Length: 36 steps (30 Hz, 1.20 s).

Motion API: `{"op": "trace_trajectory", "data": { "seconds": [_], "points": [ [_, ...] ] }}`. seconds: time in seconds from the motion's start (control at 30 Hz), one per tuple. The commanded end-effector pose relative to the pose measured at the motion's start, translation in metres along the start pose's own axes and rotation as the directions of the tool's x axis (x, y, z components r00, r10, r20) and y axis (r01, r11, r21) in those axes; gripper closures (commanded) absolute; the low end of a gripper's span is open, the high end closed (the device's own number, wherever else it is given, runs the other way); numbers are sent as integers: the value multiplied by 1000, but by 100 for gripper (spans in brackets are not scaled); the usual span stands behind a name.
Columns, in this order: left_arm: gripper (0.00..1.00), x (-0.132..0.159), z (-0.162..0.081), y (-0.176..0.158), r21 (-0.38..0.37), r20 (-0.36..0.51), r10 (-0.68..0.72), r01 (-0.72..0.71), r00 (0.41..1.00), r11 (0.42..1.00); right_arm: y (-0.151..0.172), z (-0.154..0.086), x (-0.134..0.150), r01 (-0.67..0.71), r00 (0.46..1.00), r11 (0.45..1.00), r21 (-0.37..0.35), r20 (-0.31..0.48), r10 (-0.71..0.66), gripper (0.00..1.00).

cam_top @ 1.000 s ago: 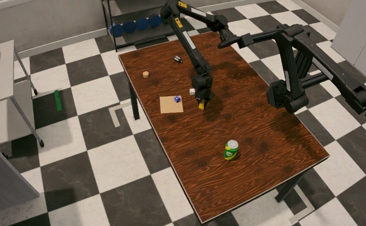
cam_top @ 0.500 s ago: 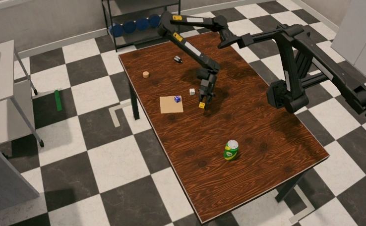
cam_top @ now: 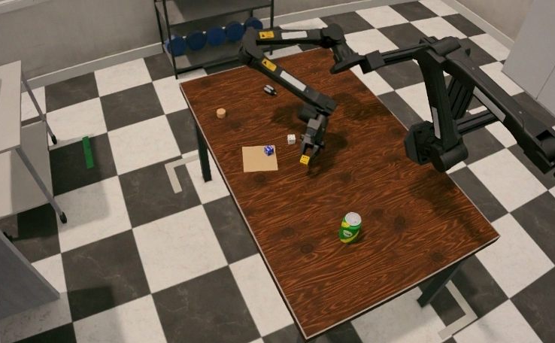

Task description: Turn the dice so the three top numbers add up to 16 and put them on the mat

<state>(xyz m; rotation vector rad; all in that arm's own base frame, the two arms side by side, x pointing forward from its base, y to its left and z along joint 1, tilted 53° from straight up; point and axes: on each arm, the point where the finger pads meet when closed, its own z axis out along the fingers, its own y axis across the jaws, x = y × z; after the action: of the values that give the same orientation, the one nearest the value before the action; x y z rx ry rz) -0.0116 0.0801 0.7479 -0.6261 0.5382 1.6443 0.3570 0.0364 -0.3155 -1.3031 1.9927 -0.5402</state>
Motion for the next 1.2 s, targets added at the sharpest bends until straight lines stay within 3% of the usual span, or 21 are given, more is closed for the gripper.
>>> {"op": "trace_trajectory", "data": {
  "seconds": [0.0, 0.8, 1.17],
  "points": [
    [0, -37, -3, 1, -7, 68, 3, -3, 998, 1000, 0, 2, 5, 8, 1000, 1000, 5, -4, -8, 74],
    [0, -37, -3, 1, -7, 68, 3, -3, 998, 1000, 6, 28, 61, 6, 1000, 1000, -15, -12, -6, 74],
    [0, -37, -3, 1, -7, 68, 3, -3, 998, 1000, 8, 30, 57, 20, 1000, 1000, -19, 5, -20, 74]
  ]
}}
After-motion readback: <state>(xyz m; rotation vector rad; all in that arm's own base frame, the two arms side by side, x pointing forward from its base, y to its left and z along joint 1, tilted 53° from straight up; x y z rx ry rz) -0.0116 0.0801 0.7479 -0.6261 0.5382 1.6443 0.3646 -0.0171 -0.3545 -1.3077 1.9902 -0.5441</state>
